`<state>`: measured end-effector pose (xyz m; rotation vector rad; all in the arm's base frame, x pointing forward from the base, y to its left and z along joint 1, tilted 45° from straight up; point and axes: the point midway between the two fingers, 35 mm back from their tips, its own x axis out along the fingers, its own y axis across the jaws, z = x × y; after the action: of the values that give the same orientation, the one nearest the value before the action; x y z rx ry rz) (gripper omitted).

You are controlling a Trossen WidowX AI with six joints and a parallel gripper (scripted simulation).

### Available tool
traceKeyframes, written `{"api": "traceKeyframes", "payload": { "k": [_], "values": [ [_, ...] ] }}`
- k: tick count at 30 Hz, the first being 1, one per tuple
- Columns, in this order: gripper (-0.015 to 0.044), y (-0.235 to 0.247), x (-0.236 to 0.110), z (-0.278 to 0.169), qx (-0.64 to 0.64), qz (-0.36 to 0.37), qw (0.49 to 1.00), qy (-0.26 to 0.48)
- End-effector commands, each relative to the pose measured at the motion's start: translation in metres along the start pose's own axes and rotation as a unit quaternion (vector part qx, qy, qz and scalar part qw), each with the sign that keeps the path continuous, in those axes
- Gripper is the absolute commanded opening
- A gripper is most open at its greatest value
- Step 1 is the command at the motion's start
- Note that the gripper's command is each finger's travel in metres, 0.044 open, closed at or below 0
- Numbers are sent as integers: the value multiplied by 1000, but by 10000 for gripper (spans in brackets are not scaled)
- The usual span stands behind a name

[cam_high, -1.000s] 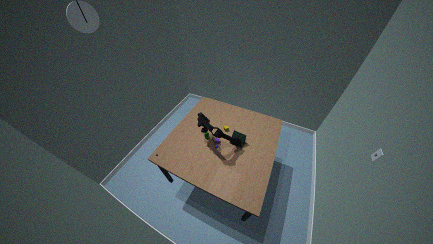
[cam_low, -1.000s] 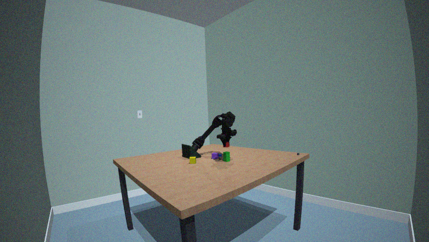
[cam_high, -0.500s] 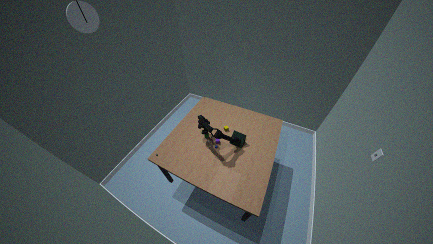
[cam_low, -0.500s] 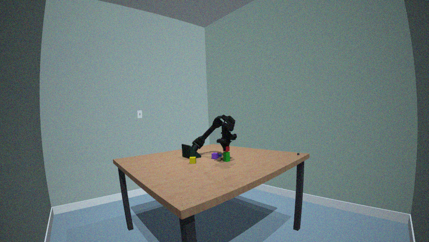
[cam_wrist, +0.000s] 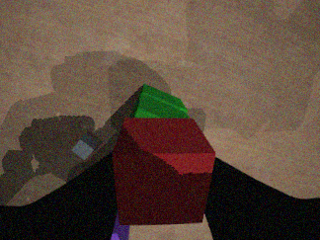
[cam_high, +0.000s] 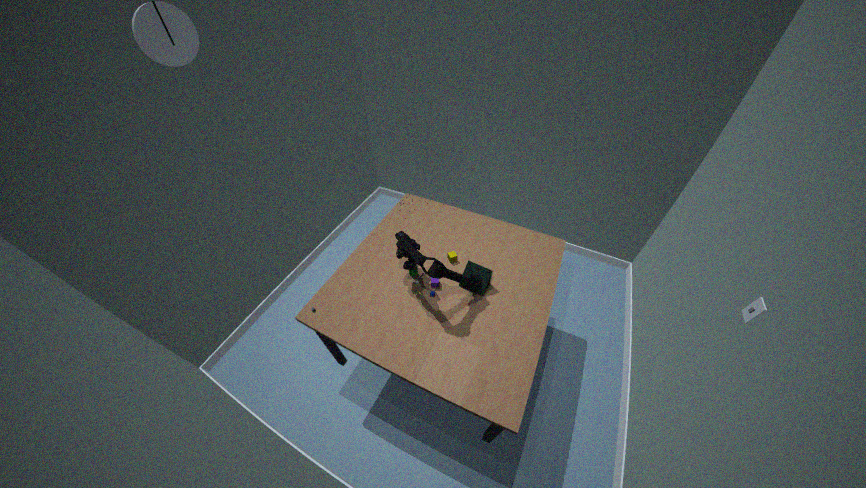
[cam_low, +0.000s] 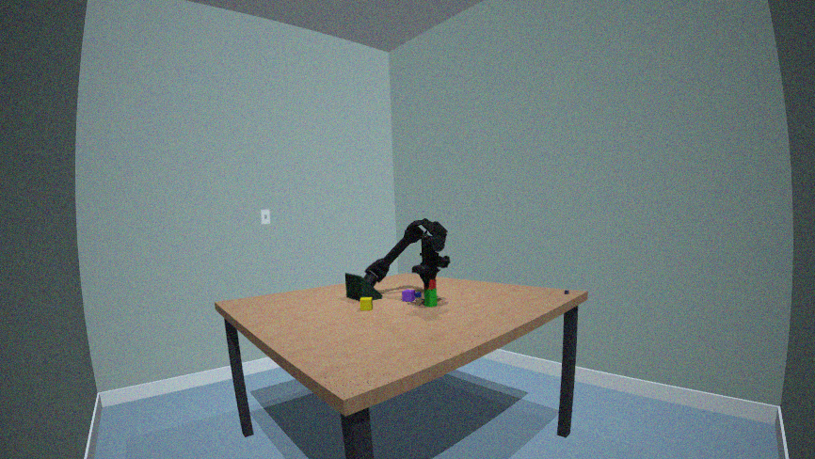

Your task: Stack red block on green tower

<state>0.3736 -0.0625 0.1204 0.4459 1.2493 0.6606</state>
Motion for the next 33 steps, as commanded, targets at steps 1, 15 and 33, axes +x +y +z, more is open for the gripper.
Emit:
{"api": "traceKeyframes", "payload": {
  "k": [1,15,33],
  "values": [
    [0,0,1,1,1,1,1000,-2],
    [79,0,0,0,0,0,1000,0],
    [440,0,0,0,0,0,1000,0]
  ]
}}
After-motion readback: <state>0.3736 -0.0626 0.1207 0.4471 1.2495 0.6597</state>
